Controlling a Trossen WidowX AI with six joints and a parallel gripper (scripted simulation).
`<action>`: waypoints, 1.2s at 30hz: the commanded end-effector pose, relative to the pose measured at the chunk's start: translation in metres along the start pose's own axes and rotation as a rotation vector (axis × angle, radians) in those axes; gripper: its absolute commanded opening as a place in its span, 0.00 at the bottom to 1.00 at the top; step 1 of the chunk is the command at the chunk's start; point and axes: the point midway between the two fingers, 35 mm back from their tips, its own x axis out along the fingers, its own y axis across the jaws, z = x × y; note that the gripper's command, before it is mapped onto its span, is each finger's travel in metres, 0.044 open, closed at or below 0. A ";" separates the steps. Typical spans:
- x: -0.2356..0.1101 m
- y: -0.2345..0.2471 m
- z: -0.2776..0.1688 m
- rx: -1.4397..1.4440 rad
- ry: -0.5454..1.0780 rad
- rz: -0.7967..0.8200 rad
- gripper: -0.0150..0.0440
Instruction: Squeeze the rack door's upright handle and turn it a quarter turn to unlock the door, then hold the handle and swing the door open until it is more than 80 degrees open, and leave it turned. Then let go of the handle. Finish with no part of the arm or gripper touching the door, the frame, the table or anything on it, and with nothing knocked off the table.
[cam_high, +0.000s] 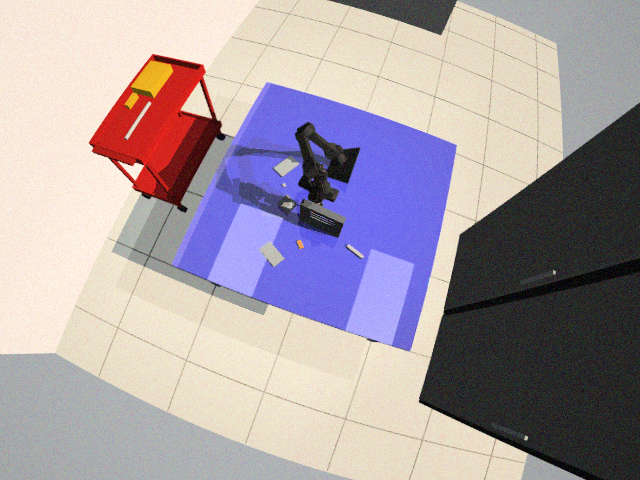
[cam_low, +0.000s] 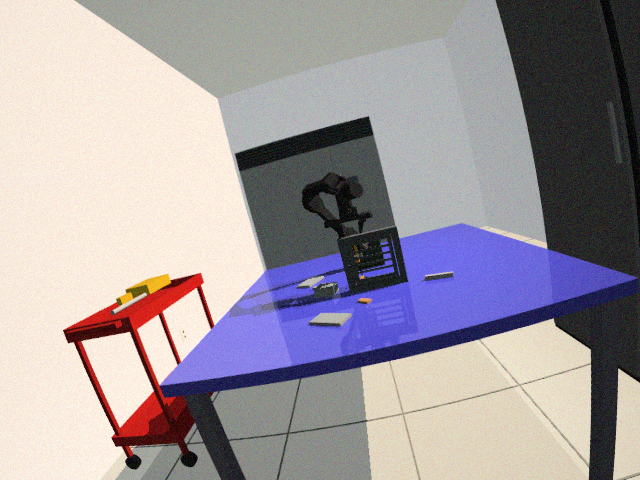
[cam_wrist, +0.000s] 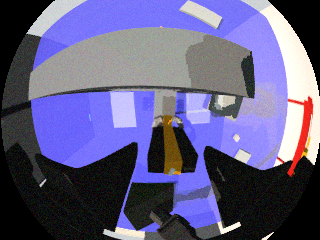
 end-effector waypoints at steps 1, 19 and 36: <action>0.009 0.001 -0.001 -0.014 0.028 -0.001 0.74; 0.026 0.001 -0.002 -0.032 0.078 -0.002 0.48; 0.026 0.001 -0.002 -0.032 0.078 -0.002 0.28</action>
